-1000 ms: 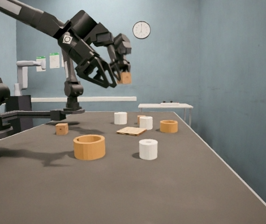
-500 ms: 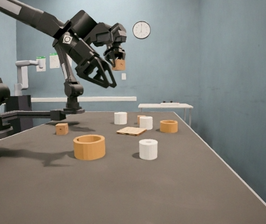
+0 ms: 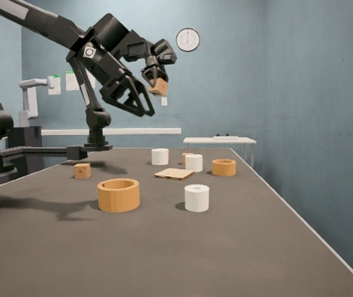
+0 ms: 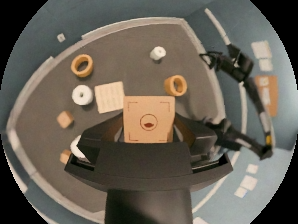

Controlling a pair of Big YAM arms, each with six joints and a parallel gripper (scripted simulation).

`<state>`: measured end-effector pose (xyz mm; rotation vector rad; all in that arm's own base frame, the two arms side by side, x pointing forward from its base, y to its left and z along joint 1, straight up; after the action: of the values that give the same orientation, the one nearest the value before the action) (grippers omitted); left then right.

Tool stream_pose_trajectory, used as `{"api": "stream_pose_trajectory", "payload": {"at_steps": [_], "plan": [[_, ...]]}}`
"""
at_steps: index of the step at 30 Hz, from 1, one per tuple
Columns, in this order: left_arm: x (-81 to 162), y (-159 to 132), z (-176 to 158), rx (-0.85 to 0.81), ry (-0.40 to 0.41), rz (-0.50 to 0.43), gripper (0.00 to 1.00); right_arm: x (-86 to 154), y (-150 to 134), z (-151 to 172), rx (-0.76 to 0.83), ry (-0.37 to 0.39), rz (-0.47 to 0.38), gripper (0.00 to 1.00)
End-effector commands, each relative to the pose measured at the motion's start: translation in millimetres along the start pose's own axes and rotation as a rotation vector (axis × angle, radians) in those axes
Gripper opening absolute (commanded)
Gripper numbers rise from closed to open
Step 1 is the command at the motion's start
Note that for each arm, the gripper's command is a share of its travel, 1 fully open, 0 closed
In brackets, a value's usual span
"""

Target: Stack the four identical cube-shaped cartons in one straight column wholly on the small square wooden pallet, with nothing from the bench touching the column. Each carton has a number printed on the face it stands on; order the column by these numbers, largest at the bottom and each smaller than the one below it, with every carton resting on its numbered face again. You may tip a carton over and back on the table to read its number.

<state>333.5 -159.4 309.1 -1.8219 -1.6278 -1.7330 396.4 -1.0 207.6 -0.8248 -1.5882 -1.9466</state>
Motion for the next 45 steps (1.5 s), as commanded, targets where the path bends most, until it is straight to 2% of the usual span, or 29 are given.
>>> {"api": "stream_pose_trajectory", "payload": {"at_steps": [1,13,15,21,24,25,35,37,45], "plan": [[13,6,3,0.186,-0.043,-0.135,0.46,4,20,3,0.013,0.004,-0.031,1.00],[4,-15,12,0.603,-0.363,-0.327,0.46,4,20,3,0.013,0.004,-0.031,1.00],[4,-15,12,0.603,-0.363,-0.327,0.46,4,20,3,0.013,0.004,-0.031,1.00],[1,-23,15,0.674,-0.440,-0.390,0.46,4,20,3,0.013,0.004,-0.031,1.00],[-1,-24,14,0.673,-0.455,-0.402,0.46,4,20,3,0.013,0.004,-0.031,1.00],[6,-16,13,0.653,-0.460,-0.424,0.46,4,20,3,0.013,0.004,-0.031,1.00],[1,-17,16,0.635,-0.452,-0.420,0.46,4,20,3,0.013,0.004,-0.031,1.00],[9,-2,19,0.639,-0.448,-0.425,0.46,4,20,3,0.013,0.004,-0.031,1.00],[8,-1,18,0.651,-0.448,-0.409,0.46,4,20,3,0.013,0.004,-0.031,1.00]]}}
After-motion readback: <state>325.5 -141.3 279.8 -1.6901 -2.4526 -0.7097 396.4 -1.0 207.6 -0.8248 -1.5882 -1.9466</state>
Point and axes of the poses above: on each arm, the point where the finger pads meet when closed, its own x axis back along the fingers, its own z axis across the jaws, y = z × x, the point moved 8 cm from there along x, back along the fingers, and after that the axes turned 11 degrees about -x, right-handed, at the moved point
